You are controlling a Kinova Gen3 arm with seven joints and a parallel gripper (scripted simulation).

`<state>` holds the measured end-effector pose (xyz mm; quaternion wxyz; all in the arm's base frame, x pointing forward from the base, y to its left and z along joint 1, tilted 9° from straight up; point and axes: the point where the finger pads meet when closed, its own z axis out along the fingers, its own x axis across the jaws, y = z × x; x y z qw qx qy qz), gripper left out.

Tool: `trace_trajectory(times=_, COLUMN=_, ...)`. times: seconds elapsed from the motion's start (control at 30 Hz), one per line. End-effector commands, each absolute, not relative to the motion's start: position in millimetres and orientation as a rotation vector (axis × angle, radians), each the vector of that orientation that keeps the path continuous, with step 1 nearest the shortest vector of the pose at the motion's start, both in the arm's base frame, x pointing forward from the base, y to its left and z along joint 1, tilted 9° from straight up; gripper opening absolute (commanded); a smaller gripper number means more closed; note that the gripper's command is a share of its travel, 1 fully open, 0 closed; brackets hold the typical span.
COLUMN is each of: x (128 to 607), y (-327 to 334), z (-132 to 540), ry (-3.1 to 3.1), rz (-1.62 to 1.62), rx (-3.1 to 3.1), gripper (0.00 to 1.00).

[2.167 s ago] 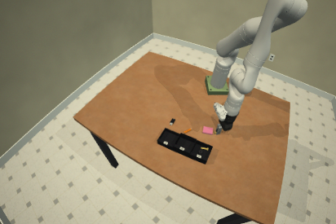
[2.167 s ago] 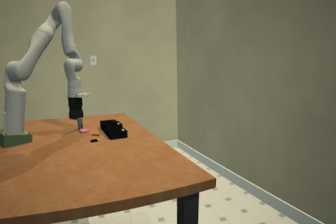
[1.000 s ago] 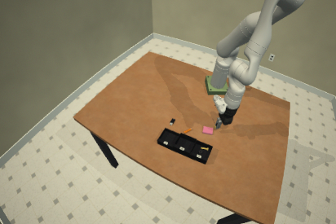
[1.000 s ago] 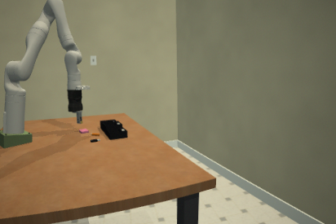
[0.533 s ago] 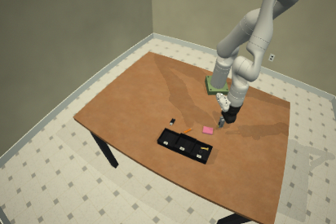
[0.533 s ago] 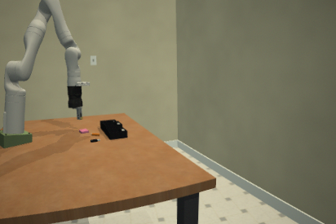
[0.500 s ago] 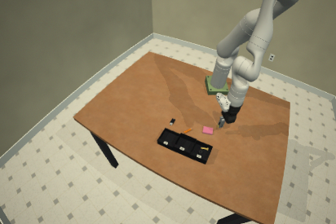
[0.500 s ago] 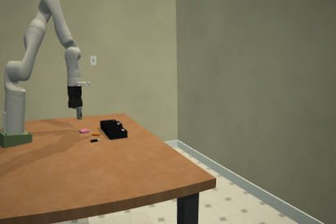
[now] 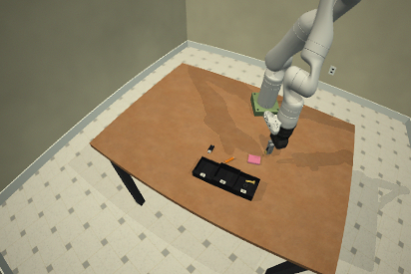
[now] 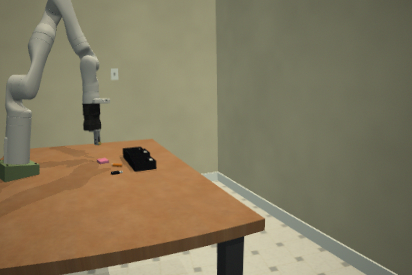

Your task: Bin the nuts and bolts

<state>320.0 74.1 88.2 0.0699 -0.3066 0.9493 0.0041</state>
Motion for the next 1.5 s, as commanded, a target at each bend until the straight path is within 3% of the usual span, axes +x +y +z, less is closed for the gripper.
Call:
trace_trajectory(times=0.0, x=321.2, y=81.5, z=92.7, ry=2.84, rz=0.023, rx=-0.94, gripper=0.0)
trace_trajectory(times=0.3, x=332.4, y=77.6, z=94.1, ry=2.84, rz=0.023, rx=-0.94, gripper=0.0)
trace_trajectory(times=0.67, x=386.3, y=58.7, z=100.5, ry=2.839, rz=0.023, rx=-0.94, gripper=0.0)
trace_trajectory(times=1.17, x=459.6, y=33.0, z=109.2, ry=3.002, rz=0.094, rx=0.016, gripper=0.0)
trace_trajectory(times=1.47, x=464.2, y=26.8, z=109.5, ry=3.002, rz=0.095, rx=0.032, gripper=0.0)
